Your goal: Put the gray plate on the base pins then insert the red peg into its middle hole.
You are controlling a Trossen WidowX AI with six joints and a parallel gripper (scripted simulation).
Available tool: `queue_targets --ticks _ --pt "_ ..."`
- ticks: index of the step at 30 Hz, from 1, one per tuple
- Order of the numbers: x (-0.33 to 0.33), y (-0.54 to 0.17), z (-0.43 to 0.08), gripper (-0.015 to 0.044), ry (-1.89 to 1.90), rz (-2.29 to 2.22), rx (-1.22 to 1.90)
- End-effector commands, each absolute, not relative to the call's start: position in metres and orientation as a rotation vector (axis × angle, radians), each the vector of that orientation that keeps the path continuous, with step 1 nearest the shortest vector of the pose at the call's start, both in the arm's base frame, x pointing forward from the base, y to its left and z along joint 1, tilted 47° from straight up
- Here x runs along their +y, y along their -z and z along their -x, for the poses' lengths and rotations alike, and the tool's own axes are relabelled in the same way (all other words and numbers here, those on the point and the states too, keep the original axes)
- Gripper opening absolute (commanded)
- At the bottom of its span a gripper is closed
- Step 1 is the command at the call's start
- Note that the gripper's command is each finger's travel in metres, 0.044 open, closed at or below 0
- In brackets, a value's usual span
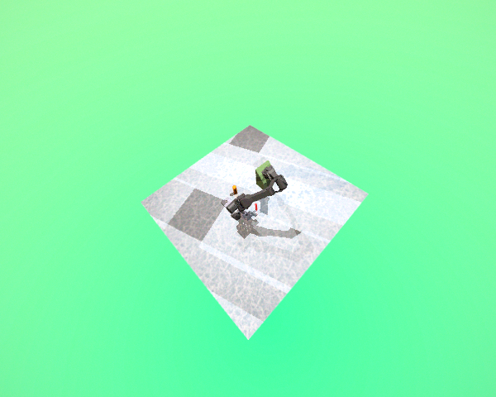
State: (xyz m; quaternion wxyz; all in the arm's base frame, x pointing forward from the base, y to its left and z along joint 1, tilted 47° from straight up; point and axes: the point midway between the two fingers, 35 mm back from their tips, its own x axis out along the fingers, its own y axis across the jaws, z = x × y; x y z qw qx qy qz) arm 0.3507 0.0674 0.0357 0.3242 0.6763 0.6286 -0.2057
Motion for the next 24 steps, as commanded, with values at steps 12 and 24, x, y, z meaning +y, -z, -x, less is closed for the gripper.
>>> queue_targets --ticks 12,24 --pt "0.087 -0.017 -0.351 0.044 0.544 -1.781 1.659" --pt "0.09 -0.015 -0.351 0.023 0.543 -1.781 1.66"
